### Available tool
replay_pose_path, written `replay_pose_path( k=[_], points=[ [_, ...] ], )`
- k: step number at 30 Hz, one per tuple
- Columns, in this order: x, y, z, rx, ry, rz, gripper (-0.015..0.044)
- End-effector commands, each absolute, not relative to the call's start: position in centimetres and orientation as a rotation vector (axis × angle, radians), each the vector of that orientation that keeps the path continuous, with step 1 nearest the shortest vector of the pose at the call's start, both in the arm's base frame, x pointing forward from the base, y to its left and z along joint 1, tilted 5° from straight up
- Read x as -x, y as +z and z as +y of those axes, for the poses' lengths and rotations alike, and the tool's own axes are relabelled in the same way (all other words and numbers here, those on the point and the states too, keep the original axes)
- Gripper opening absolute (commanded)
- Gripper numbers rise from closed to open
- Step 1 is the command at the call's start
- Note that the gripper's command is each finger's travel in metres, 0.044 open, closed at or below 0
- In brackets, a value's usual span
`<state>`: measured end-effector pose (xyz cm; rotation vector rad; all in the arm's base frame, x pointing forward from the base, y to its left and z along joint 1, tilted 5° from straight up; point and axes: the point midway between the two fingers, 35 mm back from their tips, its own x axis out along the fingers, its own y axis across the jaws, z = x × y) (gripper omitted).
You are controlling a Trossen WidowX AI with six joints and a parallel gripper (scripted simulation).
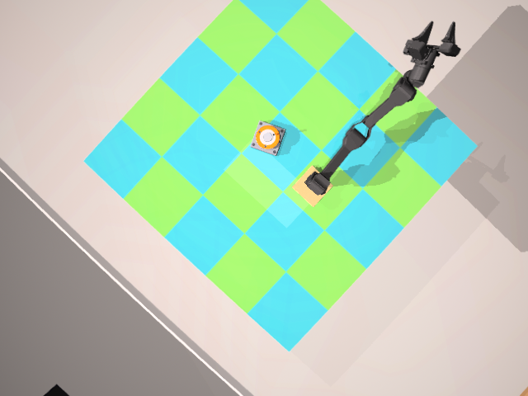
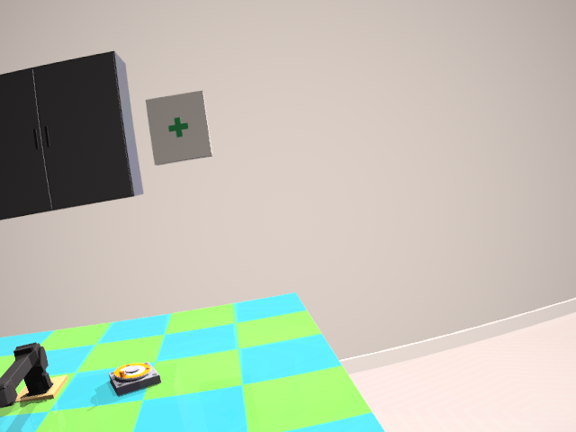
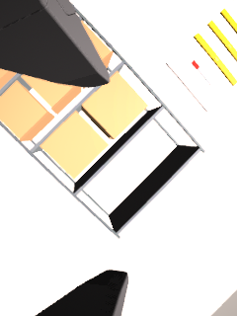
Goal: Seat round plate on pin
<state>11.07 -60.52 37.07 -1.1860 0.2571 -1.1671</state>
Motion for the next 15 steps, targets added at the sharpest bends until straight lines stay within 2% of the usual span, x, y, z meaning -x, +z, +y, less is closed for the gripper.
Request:
replay_pose_path(
  k=[1,3,9,15],
  points=[
    [-10.7,38.0,-60.1,1.201,-1.183,0.247,0.0374],
    [-7.8,43.4,-57.5,1.335,-1.283,0.214,0.0321],
    [-5.1,47.5,-54.9,1.476,-1.366,0.218,0.0164],
    [-1.0,54.4,-49.0,1.751,-1.508,0.254,0.0006]
  ],
)
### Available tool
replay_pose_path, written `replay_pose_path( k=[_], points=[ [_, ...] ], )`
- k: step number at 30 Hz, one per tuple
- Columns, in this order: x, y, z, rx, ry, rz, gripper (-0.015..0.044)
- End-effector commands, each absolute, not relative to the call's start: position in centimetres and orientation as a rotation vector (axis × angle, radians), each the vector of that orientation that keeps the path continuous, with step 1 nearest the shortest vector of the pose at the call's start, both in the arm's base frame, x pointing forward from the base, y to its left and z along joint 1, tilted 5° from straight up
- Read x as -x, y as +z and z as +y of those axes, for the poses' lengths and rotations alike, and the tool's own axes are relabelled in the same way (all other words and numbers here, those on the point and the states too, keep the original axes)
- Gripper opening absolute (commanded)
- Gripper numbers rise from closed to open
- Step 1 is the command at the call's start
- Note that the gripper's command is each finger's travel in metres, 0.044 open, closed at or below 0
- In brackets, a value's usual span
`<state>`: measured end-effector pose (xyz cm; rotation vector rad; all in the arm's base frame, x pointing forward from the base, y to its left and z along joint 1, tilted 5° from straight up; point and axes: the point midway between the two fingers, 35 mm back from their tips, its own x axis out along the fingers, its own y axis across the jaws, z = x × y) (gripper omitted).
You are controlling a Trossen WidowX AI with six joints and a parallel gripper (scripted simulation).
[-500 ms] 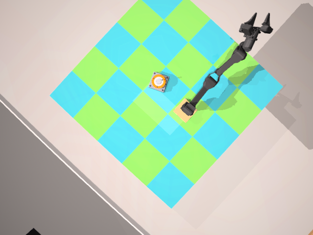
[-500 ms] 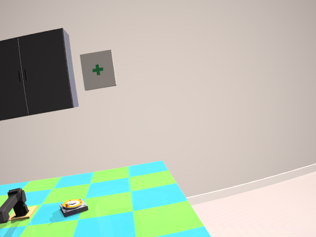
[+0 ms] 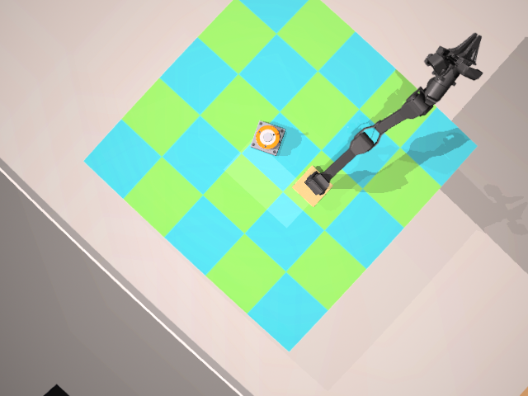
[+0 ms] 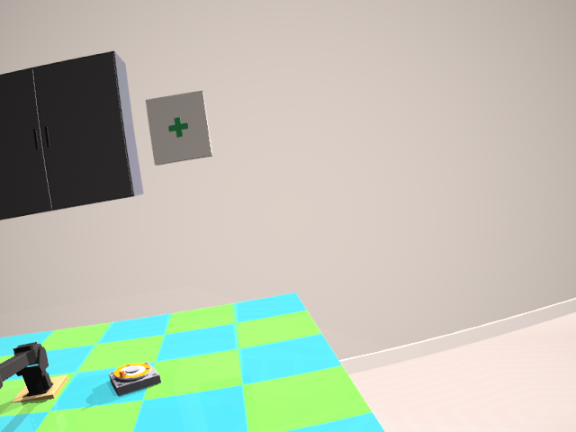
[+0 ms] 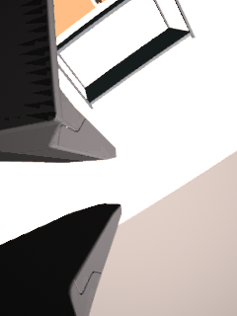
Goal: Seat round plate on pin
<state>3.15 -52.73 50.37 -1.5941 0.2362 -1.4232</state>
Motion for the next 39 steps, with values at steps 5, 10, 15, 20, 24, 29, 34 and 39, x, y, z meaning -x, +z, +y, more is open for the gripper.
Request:
replay_pose_path(
  k=[5,10,15,20,24,29,34,39],
  points=[
    [0.6,59.1,-43.2,1.868,-1.575,0.180,0.0000],
    [2.0,61.7,-39.2,2.015,-1.656,0.199,0.0000],
    [3.7,65.6,-31.0,2.327,-1.834,0.282,0.0000],
    [4.0,67.6,-24.0,2.552,-1.950,0.313,0.0000],
    [3.3,68.9,-18.0,2.756,-2.051,0.357,0.0000],
    [1.9,68.9,-11.3,2.939,-2.221,0.307,0.0000],
    [-0.9,68.5,-4.1,3.208,-2.352,0.341,0.0000],
    [-5.0,66.7,2.9,3.477,-2.505,0.294,0.0000]
  ],
)
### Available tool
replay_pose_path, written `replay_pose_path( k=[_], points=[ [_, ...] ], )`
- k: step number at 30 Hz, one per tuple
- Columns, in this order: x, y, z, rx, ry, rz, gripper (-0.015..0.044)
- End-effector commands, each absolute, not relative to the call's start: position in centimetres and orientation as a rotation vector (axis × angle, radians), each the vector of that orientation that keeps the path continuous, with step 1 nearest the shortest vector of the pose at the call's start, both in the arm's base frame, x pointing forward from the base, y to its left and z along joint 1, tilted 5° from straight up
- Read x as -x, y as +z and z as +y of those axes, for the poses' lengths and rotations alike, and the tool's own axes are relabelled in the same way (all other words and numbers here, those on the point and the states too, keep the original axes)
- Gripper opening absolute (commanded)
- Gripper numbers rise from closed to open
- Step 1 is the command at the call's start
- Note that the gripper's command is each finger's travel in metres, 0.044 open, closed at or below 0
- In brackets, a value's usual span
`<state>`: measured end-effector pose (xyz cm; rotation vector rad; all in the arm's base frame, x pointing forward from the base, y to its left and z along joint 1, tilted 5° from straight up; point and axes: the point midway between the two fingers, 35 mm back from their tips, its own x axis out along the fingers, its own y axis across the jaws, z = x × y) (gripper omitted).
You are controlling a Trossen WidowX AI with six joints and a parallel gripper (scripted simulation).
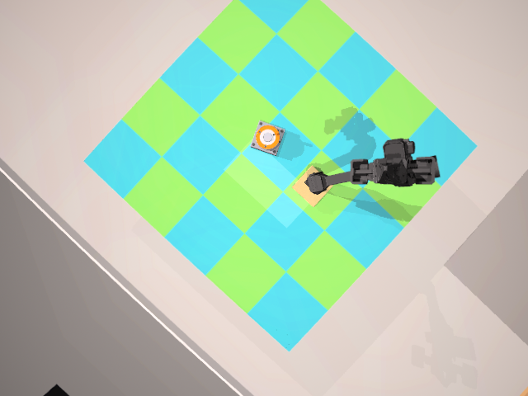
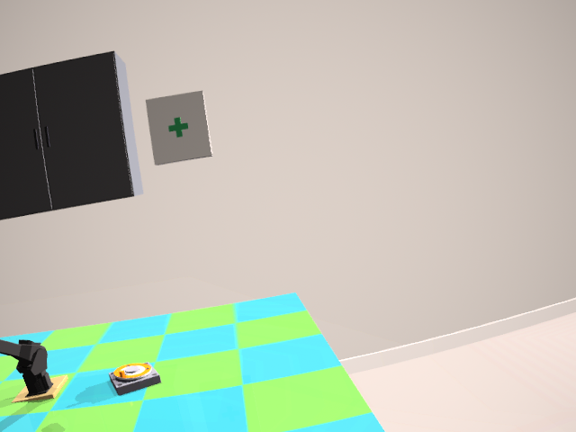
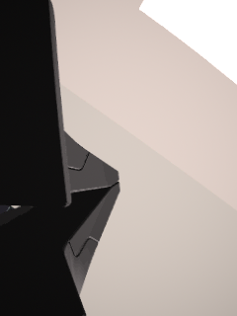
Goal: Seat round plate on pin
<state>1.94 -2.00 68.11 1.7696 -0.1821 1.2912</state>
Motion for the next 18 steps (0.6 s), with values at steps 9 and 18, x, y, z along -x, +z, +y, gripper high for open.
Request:
replay_pose_path(
  k=[9,18],
  points=[
    [-14.7,60.6,11.2,-1.212,0.784,-0.031,0.0000],
    [-25.2,51.2,13.6,-0.858,0.426,0.150,0.0000]
  ],
)
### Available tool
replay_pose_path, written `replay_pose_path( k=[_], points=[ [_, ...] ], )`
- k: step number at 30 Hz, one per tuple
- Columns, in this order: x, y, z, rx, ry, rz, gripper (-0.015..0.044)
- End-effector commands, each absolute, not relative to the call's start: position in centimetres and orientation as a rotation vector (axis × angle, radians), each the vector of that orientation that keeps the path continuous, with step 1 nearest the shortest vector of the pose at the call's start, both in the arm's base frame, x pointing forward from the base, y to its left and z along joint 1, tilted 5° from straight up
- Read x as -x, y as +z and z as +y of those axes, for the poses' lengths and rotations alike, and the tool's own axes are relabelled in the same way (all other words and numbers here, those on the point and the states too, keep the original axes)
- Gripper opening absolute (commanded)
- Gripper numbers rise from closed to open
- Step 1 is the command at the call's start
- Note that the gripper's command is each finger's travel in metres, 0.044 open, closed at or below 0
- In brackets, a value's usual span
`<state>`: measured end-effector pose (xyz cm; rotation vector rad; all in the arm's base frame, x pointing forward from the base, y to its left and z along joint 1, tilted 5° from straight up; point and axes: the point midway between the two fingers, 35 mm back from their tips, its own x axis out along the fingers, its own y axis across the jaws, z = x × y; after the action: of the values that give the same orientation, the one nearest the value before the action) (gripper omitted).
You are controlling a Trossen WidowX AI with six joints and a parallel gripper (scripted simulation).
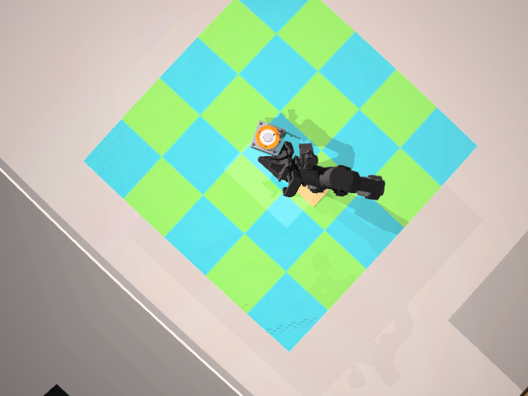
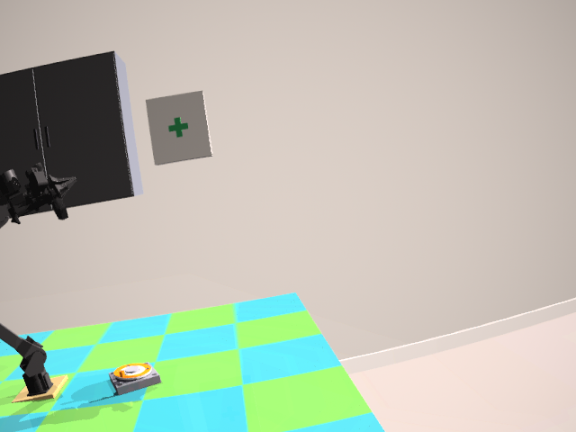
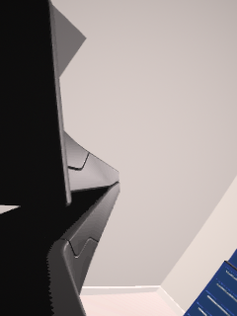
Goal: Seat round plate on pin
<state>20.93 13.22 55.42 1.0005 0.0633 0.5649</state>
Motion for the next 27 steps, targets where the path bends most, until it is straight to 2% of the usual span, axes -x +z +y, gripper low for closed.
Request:
replay_pose_path(
  k=[1,7,14,20,27],
  points=[
    [-25.5,50.8,13.6,-0.842,0.414,0.159,0.0000],
    [-31.7,42.2,12.3,-0.557,0.213,0.371,0.0000],
    [-35.7,32.3,8.5,-0.300,0.048,0.660,0.0000],
    [-36.4,23.8,3.9,-0.121,-0.039,0.959,0.0000],
    [-34.3,15.7,-1.1,0.001,-0.050,1.318,0.0000]
  ],
)
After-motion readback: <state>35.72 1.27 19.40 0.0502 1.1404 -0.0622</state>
